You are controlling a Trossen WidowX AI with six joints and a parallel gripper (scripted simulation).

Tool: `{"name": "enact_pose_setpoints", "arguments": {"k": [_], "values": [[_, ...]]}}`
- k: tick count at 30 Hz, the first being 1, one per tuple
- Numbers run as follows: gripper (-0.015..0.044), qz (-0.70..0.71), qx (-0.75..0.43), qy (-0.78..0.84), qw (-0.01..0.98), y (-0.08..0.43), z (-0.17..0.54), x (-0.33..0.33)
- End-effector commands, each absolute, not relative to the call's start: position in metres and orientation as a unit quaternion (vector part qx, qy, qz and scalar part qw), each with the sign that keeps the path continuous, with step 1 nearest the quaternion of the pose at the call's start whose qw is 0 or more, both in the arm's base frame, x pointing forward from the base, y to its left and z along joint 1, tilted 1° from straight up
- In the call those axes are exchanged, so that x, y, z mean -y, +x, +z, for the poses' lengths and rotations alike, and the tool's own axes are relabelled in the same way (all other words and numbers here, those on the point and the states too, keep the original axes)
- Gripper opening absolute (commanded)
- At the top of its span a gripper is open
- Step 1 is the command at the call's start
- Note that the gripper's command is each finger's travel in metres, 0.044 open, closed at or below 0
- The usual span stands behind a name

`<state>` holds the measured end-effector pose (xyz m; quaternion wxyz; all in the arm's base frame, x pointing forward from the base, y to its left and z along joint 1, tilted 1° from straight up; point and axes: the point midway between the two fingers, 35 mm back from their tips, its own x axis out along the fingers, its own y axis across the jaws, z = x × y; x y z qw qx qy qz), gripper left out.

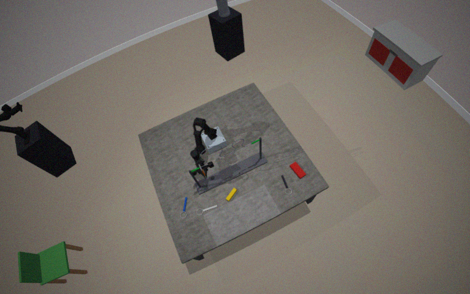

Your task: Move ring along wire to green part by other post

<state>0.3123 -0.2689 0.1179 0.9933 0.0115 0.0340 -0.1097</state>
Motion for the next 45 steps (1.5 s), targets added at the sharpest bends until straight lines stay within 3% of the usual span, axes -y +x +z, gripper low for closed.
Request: {"name": "enact_pose_setpoints", "arguments": {"k": [1, 45], "values": [[-0.015, -0.11, -0.031, 0.017, 0.993, 0.313, 0.12, 0.263], [-0.015, -0.072, -0.04, 0.341, 0.936, 0.326, 0.158, 0.151]]}}
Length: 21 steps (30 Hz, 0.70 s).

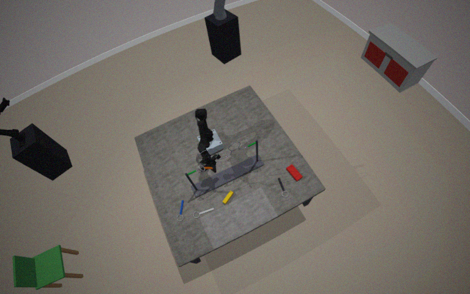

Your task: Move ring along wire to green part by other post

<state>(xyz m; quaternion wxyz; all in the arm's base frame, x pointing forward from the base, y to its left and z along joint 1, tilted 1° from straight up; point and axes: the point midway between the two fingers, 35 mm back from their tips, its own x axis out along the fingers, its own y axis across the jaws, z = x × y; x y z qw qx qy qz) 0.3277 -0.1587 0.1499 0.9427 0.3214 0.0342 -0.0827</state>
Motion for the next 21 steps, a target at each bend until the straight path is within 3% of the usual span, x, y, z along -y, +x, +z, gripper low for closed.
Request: {"name": "enact_pose_setpoints", "arguments": {"k": [1, 21], "values": [[-0.015, -0.069, -0.045, 0.35, 0.933, 0.325, 0.16, 0.149], [-0.015, 0.008, -0.13, 0.502, 0.855, 0.302, 0.205, 0.112]]}}
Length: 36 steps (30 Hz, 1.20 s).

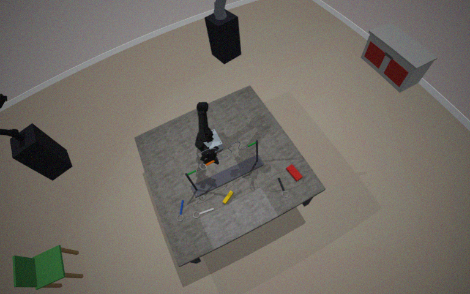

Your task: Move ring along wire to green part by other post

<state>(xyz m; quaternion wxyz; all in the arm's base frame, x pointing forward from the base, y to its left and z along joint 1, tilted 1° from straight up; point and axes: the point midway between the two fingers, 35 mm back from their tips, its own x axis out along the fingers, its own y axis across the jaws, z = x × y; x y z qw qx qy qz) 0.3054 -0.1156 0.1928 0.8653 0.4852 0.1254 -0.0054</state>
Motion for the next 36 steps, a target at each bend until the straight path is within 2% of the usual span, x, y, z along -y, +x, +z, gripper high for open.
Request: {"name": "enact_pose_setpoints", "arguments": {"k": [1, 16, 36], "values": [[-0.015, 0.013, -0.133, 0.509, 0.851, 0.3, 0.208, 0.111], [-0.015, 0.079, -0.176, 0.587, 0.786, 0.285, 0.24, 0.101], [-0.015, 0.12, -0.151, 0.691, 0.697, 0.283, 0.285, 0.096]]}}
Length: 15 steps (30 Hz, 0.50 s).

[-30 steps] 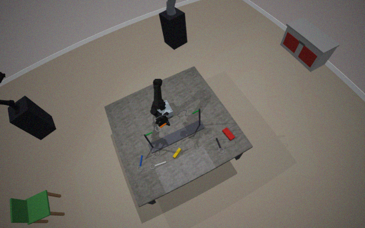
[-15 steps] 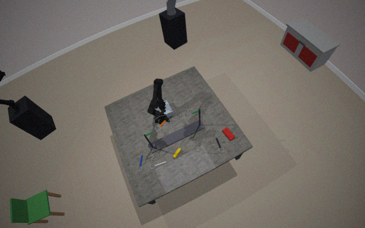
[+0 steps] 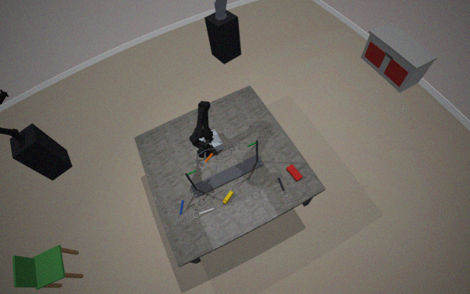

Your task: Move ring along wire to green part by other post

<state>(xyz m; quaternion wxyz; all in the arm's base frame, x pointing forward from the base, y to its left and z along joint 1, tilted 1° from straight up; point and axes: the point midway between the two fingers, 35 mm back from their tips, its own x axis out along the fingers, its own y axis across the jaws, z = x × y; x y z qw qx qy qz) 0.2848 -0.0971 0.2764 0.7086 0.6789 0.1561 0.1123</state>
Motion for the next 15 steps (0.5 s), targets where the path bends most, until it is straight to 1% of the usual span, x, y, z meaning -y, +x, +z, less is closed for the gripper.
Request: {"name": "enact_pose_setpoints", "arguments": {"k": [1, 15], "values": [[-0.015, 0.123, -0.149, 0.698, 0.69, 0.283, 0.288, 0.096], [-0.015, 0.153, -0.114, 0.788, 0.586, 0.283, 0.333, 0.103]]}}
